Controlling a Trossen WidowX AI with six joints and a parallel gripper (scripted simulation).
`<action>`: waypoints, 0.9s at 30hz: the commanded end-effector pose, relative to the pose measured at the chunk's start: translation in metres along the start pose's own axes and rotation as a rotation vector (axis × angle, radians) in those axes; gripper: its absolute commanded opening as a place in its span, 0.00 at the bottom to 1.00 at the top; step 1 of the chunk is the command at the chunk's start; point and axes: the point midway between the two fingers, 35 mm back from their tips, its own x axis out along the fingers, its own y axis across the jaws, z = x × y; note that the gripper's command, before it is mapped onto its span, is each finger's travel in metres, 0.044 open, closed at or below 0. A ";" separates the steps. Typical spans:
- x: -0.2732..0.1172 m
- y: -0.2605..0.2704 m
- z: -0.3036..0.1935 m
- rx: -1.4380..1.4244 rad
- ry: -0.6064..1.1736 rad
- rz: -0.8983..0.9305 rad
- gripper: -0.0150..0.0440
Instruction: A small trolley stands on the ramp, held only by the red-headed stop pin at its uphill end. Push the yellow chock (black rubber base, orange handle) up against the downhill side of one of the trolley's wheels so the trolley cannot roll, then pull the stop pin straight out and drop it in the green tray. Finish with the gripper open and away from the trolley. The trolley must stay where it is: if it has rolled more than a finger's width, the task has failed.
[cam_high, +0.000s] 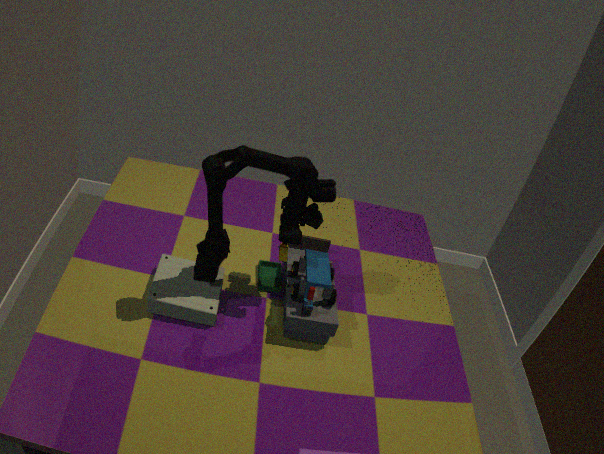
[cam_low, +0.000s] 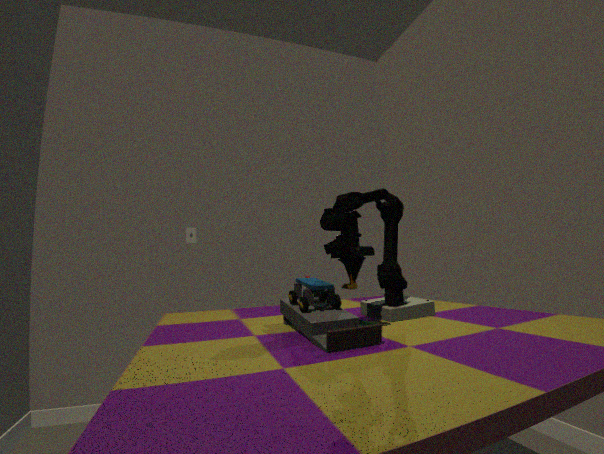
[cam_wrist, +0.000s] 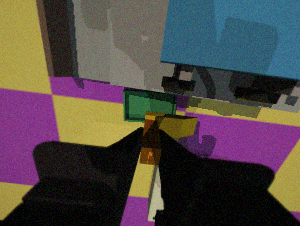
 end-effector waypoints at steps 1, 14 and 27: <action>0.000 0.014 0.004 0.003 -0.010 0.001 0.25; 0.003 0.069 0.016 0.003 -0.010 0.006 0.25; 0.005 0.076 0.022 0.004 -0.010 -0.106 0.25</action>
